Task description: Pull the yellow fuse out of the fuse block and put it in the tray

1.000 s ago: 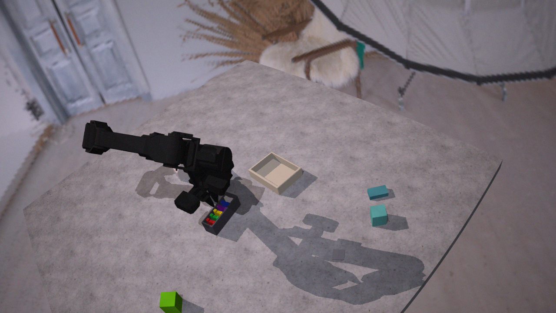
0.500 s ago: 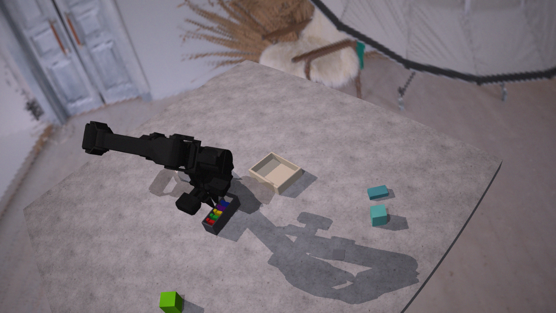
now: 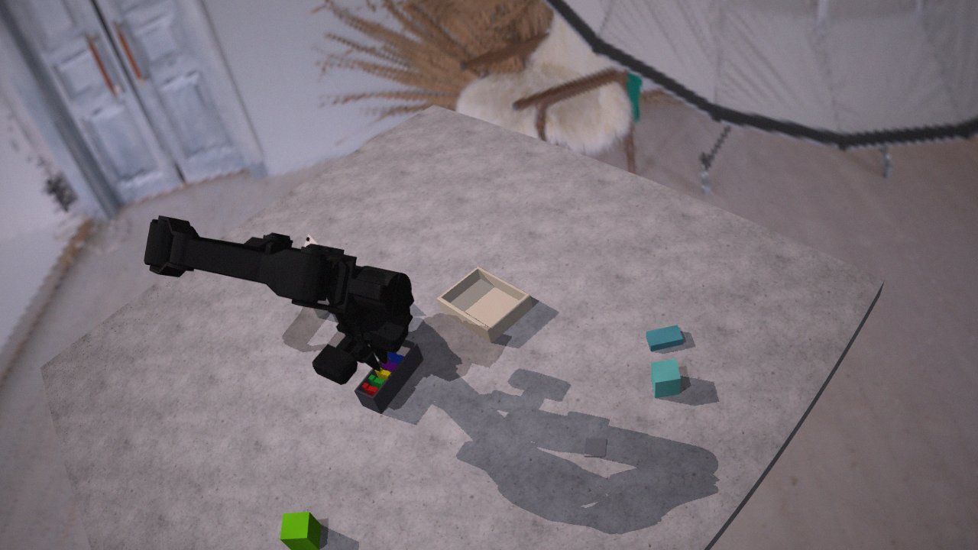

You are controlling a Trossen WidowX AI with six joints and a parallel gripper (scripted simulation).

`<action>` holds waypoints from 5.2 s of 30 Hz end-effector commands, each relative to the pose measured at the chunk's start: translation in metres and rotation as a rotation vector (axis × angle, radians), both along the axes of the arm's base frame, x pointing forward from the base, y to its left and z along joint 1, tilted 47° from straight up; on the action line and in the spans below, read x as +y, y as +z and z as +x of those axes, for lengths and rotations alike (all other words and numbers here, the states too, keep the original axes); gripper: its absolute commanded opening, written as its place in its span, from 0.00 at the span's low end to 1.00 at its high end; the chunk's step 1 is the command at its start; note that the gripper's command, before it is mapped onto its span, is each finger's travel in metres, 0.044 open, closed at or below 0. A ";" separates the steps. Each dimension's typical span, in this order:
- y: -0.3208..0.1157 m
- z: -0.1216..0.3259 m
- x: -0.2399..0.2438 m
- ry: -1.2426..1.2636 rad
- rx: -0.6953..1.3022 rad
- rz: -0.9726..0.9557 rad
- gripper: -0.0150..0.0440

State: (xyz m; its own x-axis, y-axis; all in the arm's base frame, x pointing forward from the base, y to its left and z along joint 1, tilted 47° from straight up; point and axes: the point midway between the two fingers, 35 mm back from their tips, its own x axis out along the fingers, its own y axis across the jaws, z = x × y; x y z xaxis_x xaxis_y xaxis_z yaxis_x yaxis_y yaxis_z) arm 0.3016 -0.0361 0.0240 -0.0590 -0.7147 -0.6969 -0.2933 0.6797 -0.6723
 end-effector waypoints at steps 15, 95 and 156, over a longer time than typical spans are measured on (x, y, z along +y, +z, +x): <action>-0.005 -0.001 -0.006 0.004 0.003 -0.006 0.37; 0.004 0.000 0.005 0.002 0.002 -0.002 0.25; -0.017 0.016 0.087 0.009 0.001 0.015 0.25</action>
State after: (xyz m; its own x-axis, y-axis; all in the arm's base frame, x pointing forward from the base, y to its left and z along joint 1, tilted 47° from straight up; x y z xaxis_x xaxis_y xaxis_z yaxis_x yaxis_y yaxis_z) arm 0.3162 0.0385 0.0151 -0.0562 -0.7102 -0.7018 -0.3037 0.6817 -0.6656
